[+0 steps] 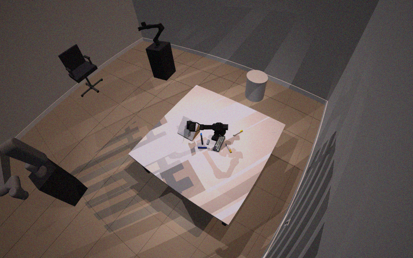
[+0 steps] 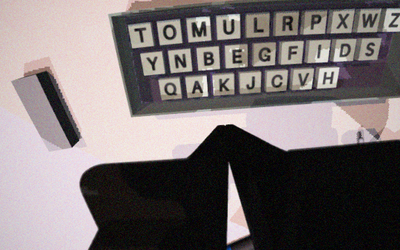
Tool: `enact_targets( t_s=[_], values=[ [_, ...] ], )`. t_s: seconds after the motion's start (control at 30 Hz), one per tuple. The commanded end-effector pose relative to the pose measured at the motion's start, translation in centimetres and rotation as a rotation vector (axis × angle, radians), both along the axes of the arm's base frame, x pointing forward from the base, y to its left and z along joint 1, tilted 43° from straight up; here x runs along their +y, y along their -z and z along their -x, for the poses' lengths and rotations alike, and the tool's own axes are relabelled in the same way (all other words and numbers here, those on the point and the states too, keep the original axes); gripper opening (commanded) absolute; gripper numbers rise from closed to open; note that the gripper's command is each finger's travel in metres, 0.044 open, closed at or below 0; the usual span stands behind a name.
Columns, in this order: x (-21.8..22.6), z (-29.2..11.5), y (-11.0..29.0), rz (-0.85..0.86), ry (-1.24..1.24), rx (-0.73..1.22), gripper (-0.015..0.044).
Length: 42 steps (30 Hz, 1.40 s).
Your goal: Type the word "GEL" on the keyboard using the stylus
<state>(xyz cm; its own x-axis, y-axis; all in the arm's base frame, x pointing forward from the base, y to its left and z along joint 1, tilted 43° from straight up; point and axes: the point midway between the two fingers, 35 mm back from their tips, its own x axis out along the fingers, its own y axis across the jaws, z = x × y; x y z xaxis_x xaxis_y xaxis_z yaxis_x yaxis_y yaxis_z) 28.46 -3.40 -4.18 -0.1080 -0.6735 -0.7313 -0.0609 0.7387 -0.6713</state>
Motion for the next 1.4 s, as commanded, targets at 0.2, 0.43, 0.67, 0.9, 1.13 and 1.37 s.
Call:
enact_targets(
  t_s=[0.2, 0.43, 0.67, 0.9, 1.13, 1.37],
  values=[
    [3.2, -0.7, -3.3, -0.009, -0.007, -0.024, 0.0000],
    [2.7, -0.8, -2.8, -0.006, -0.011, -0.024, 0.0053],
    [2.7, -0.8, -2.8, -0.006, -0.011, -0.024, 0.0000],
    [2.7, -0.8, -2.8, -0.006, -0.011, -0.024, 0.0000],
    [2.2, -0.7, -3.2, -0.027, -0.015, -0.019, 0.0105],
    [-2.6, 1.8, -6.9, -0.207, -0.110, -0.021, 0.0150]
  ],
)
